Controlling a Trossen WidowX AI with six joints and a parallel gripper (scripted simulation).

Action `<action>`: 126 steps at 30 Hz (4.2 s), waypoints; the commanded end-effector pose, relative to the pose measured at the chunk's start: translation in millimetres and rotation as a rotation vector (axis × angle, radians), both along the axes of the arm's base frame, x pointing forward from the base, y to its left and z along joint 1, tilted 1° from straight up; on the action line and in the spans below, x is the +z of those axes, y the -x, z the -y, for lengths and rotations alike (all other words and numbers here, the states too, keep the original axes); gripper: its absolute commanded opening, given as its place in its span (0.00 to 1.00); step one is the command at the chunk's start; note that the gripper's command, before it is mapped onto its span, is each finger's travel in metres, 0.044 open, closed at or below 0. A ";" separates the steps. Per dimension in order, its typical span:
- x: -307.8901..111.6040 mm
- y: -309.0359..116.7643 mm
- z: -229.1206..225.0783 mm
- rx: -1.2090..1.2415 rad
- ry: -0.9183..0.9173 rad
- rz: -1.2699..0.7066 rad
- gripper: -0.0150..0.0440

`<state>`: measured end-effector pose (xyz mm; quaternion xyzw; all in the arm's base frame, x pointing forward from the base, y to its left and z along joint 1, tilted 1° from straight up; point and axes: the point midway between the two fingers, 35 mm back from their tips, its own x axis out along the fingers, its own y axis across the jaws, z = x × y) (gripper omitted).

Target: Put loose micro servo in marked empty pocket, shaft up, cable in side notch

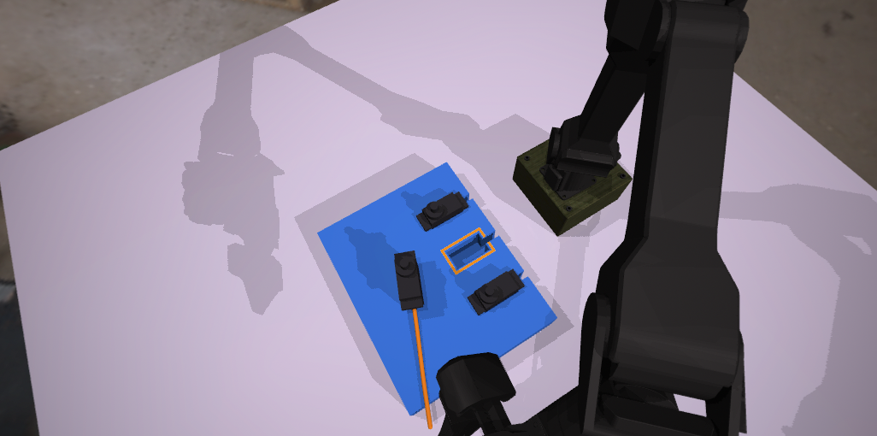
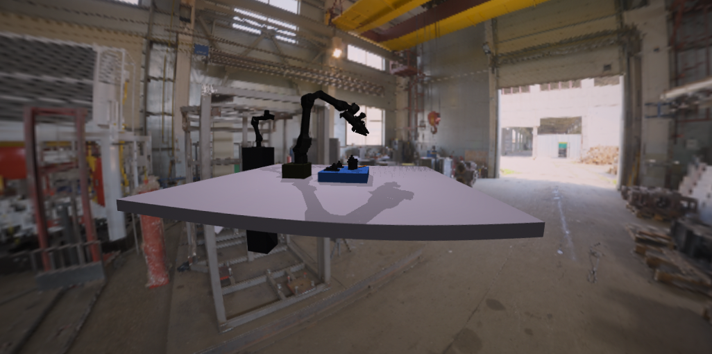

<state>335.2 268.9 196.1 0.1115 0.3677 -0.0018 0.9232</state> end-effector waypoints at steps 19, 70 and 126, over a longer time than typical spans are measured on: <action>-49.4 -12.2 91.1 -0.502 -0.242 -0.291 1.00; -112.2 33.0 227.2 -1.627 -0.638 -0.661 1.00; -113.6 41.8 227.6 -1.627 -0.637 -0.661 0.25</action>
